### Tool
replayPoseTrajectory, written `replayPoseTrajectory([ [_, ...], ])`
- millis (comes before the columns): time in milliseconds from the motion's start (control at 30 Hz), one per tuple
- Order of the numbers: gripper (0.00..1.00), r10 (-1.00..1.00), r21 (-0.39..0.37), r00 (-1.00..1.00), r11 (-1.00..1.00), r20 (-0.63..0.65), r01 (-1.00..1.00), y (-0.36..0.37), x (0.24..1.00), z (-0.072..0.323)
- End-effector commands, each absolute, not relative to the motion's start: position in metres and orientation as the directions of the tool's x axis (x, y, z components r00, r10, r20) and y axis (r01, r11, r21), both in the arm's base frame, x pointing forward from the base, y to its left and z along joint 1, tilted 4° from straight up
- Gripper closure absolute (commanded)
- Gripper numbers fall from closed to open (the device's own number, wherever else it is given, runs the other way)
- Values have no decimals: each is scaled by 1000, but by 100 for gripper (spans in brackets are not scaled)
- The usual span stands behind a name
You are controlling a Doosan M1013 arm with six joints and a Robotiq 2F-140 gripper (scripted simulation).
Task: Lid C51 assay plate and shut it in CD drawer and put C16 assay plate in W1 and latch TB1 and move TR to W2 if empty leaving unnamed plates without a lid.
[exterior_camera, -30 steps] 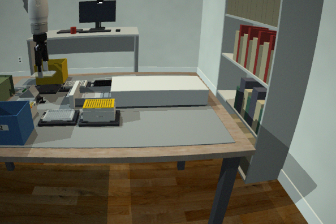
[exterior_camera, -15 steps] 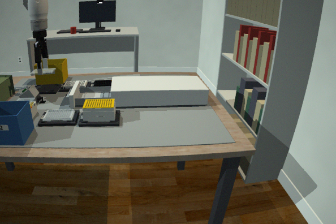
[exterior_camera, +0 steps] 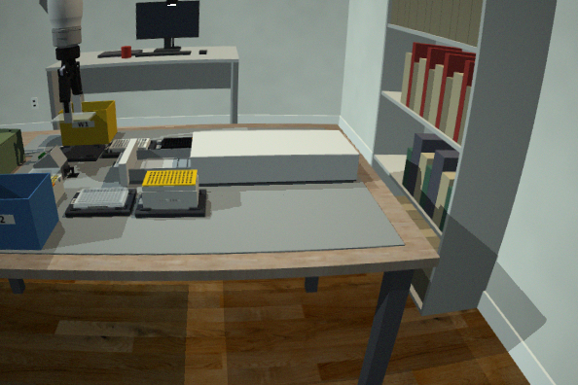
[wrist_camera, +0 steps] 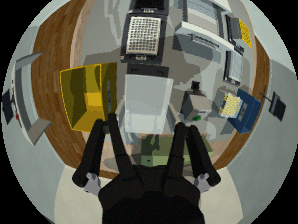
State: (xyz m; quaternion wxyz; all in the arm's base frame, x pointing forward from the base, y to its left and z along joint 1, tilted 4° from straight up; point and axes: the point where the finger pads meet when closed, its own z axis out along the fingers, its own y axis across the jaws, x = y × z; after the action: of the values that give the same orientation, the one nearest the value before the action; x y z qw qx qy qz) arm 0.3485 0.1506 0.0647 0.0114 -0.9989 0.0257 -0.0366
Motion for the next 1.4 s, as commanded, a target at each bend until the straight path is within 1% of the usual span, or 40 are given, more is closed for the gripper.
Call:
replayPoseTrajectory([
  [0, 100, -52, -25, 996, -998, 72, -50, 151, 348, 69],
  [400, 100, -52, -25, 996, -998, 72, -50, 150, 347, 82],
  [633, 100, -52, -25, 996, -998, 72, -50, 150, 347, 82],
  [700, 100, -5, -21, 997, -1000, 74, -3, 150, 353, 82],
  [1367, 100, -5, -21, 997, -1000, 74, -3, 151, 395, 85],
])
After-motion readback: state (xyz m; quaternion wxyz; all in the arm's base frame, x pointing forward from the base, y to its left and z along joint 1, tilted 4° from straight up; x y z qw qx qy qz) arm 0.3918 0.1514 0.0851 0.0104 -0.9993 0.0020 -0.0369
